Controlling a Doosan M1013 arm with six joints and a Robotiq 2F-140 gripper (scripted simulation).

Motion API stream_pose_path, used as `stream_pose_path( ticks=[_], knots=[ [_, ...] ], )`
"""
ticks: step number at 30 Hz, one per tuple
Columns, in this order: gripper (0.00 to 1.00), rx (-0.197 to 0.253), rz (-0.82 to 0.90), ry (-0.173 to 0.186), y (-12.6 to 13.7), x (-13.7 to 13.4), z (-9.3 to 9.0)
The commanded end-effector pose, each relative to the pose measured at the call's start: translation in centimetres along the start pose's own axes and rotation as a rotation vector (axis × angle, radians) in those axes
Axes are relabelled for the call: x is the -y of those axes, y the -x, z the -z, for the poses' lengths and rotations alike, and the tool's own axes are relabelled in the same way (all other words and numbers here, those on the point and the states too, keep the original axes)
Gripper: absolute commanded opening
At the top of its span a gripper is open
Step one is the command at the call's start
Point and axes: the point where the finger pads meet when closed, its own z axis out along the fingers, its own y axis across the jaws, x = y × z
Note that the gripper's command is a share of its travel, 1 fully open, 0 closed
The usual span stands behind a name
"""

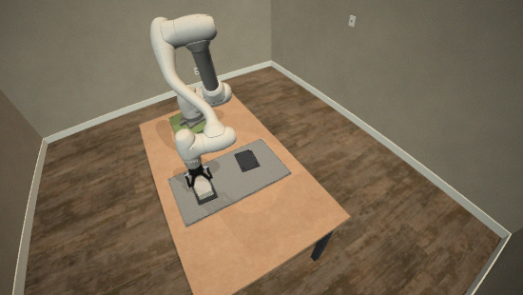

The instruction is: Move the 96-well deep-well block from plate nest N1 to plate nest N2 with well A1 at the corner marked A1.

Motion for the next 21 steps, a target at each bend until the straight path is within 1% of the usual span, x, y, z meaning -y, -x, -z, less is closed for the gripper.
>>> stream_pose_path(
  ticks=[1, 21],
  knots=[
    [0.0, 0.0, 0.0, 0.0, 0.0, 0.0, -0.03],
    [0.0, 0.0, 0.0, 0.0, 0.0, 0.01, -0.33]
  ],
)
